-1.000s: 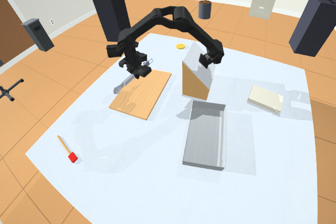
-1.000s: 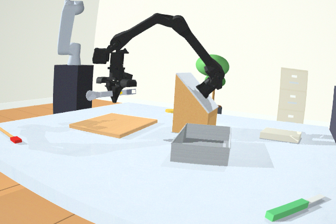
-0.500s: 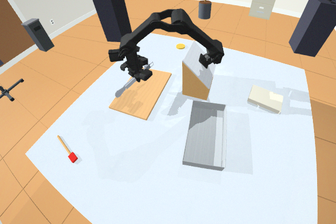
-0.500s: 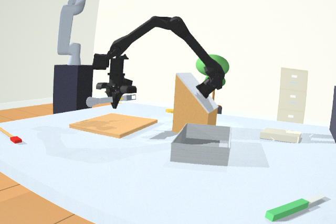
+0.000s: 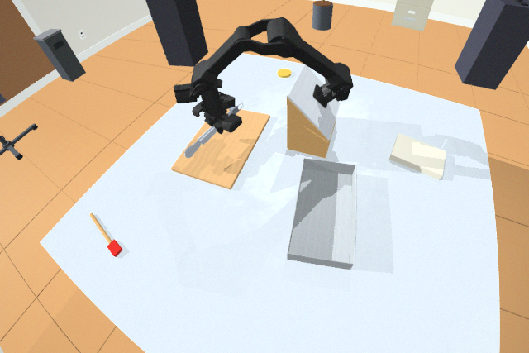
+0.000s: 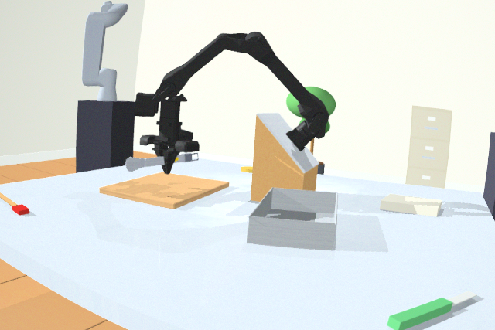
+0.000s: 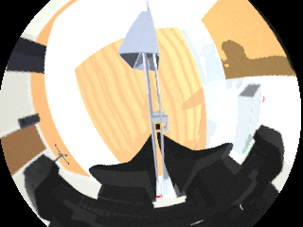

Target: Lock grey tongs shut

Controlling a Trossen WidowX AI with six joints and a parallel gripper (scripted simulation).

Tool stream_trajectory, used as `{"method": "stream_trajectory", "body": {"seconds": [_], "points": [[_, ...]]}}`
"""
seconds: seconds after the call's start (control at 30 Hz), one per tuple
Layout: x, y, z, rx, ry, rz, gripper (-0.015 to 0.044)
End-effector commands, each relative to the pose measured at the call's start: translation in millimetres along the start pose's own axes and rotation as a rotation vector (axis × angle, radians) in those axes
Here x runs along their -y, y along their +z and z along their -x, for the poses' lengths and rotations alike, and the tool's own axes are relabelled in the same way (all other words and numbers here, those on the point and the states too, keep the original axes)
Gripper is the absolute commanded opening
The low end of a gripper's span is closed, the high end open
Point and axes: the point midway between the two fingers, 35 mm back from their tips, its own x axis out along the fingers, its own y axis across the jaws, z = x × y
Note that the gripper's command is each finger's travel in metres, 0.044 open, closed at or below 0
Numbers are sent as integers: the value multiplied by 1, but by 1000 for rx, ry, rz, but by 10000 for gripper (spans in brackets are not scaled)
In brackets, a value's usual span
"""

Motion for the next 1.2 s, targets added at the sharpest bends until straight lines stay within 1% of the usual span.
{"method": "stream_trajectory", "body": {"seconds": [0.0, 0.03, 0.77, 0.8, 0.9, 0.97, 1.07, 1.17], "points": [[1, 0, -3, -4, -4, -4, -150], [1, 0, -3, -4, -4, -4, -150], [0, 1, -2, 1, -1, -1, 427], [0, 1, -2, 1, -1, -1, 440], [-1, 2, 0, 1, 0, -1, 440], [-5, 9, 9, 0, 4, -2, 440], [-17, 33, 34, -2, 14, -6, 440], [-30, 74, 69, 0, 20, -12, 440]]}}
